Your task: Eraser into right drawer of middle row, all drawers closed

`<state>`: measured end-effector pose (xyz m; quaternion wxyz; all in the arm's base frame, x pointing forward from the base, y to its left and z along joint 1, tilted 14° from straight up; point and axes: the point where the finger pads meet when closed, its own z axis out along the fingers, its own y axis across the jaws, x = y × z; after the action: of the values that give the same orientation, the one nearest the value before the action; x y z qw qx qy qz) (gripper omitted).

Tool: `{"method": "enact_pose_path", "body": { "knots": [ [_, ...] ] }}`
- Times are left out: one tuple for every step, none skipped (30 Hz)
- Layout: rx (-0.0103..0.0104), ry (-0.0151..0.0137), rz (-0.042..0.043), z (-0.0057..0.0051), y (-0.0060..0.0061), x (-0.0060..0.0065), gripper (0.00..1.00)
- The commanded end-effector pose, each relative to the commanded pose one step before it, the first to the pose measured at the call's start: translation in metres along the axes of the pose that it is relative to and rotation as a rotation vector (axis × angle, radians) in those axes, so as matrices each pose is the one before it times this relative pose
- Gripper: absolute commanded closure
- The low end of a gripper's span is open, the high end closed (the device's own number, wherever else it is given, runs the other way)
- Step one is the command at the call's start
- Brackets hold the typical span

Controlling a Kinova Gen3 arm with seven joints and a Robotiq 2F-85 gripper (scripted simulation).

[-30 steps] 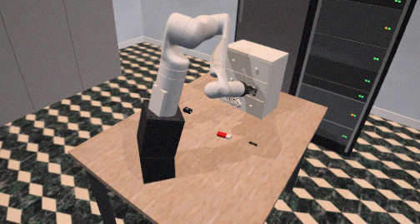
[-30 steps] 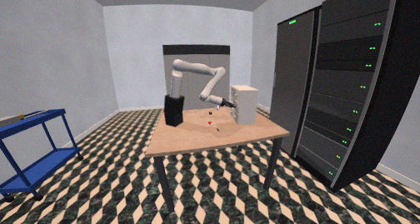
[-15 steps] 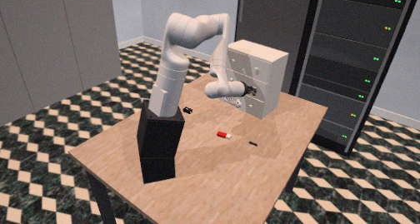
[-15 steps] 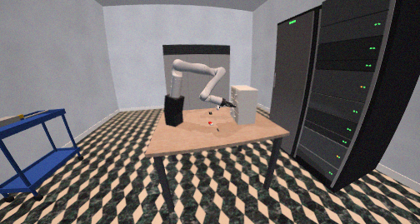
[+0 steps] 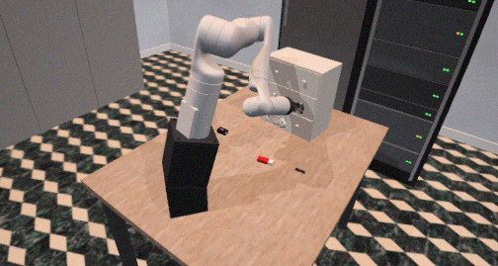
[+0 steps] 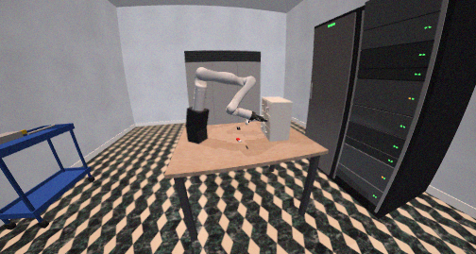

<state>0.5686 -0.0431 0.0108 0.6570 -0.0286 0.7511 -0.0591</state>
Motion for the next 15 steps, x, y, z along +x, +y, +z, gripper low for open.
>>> {"method": "enact_pose_path", "body": {
  "knots": [
    [-0.00005, -0.00154, 0.00017, 0.00018, 0.00008, -0.00083, 0.87],
    [0.0, 0.0, 0.0, -0.00005, 0.0, 0.00002, 0.87],
    [0.0, 0.0, 0.0, -0.00008, 0.0, 0.00003, 0.87],
    [0.0, 0.0, 0.0, 0.0, 0.0, 0.0, 0.87],
    [0.0, 0.0, 0.0, 0.0, 0.0, 0.0, 0.87],
    [0.0, 0.0, 0.0, -0.00011, 0.0, 0.00004, 0.87],
    [0.0, 0.0, 0.0, -0.00014, 0.0, 0.00005, 0.87],
    [0.0, 0.0, 0.0, -0.00018, 0.0, 0.00007, 0.87],
    [0.0, 0.0, 0.0, -0.00021, 0.0, 0.00008, 0.87],
    [0.0, 0.0, 0.0, -0.00025, 0.0, 0.00009, 0.87],
    [0.0, 0.0, 0.0, -0.0003, 0.0, 0.00011, 0.87],
    [0.0, 0.0, 0.0, -0.00034, 0.0, 0.00013, 0.87],
    [0.0, 0.0, 0.0, -0.00039, 0.0, 0.00014, 0.87],
    [0.0, 0.0, 0.0, -0.00044, 0.0, 0.00016, 0.87],
    [0.0, 0.0, 0.0, -0.00049, 0.0, 0.00018, 0.87]
  ]
}}
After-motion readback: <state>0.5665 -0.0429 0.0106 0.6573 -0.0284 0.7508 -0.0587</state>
